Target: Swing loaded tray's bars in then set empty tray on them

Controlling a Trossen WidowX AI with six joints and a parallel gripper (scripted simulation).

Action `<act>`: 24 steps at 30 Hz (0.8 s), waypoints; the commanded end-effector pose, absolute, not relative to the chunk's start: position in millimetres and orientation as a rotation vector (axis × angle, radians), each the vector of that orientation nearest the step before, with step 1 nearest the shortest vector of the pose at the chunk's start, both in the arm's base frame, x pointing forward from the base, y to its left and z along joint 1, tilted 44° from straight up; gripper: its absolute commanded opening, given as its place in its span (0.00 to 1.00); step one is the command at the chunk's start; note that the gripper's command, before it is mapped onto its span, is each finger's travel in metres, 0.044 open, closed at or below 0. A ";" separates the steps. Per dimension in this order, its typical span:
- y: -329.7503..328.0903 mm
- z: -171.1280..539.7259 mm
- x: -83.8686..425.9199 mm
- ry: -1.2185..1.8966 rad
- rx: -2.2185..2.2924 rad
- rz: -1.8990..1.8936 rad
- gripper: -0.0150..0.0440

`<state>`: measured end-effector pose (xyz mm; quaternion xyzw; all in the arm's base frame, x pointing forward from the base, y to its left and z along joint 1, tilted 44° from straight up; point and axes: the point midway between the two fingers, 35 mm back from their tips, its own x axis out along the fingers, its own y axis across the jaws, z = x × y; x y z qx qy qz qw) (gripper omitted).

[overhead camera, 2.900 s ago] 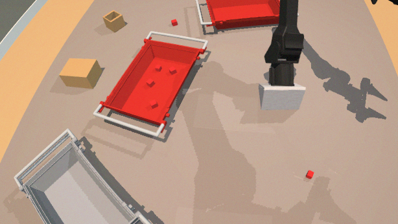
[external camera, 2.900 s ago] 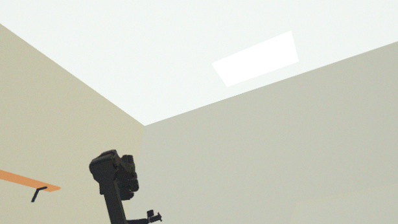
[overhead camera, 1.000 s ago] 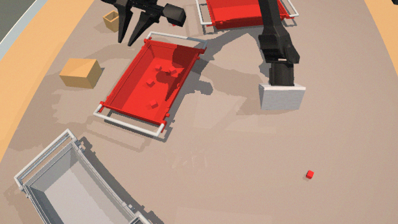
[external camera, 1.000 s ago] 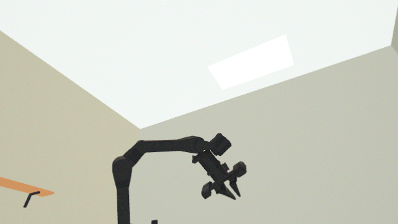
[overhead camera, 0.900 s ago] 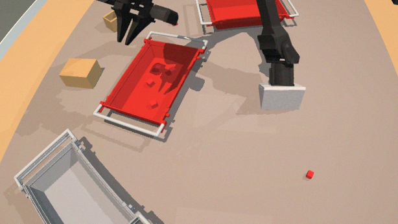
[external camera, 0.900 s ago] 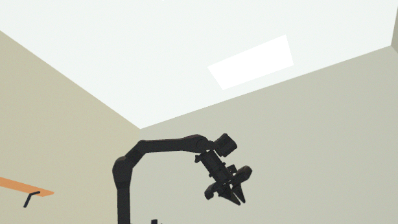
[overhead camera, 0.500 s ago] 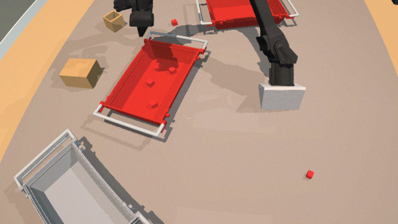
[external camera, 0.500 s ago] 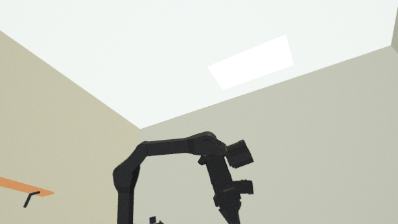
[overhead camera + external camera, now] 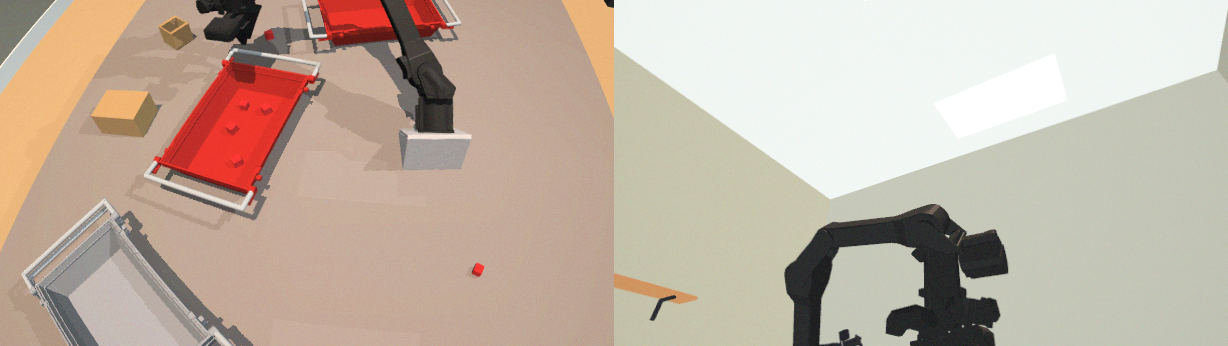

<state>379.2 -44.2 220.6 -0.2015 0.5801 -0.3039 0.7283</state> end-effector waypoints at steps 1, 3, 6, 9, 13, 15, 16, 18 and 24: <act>-50.3 217.5 380.5 1.273 -0.440 -0.684 0.40; -54.3 213.3 381.7 1.273 -0.439 -0.684 0.40; -60.7 206.6 383.5 1.273 -0.439 -0.684 0.40; -67.2 199.8 384.9 1.272 -0.440 -0.684 0.40; -76.1 190.9 386.2 1.271 -0.440 -0.685 0.40; -80.6 186.4 386.7 1.271 -0.441 -0.685 0.40; -82.8 184.2 386.8 1.271 -0.441 -0.686 0.40; -85.7 181.3 387.0 1.271 -0.442 -0.686 0.40; -76.6 184.0 387.1 1.271 -0.441 -0.685 0.40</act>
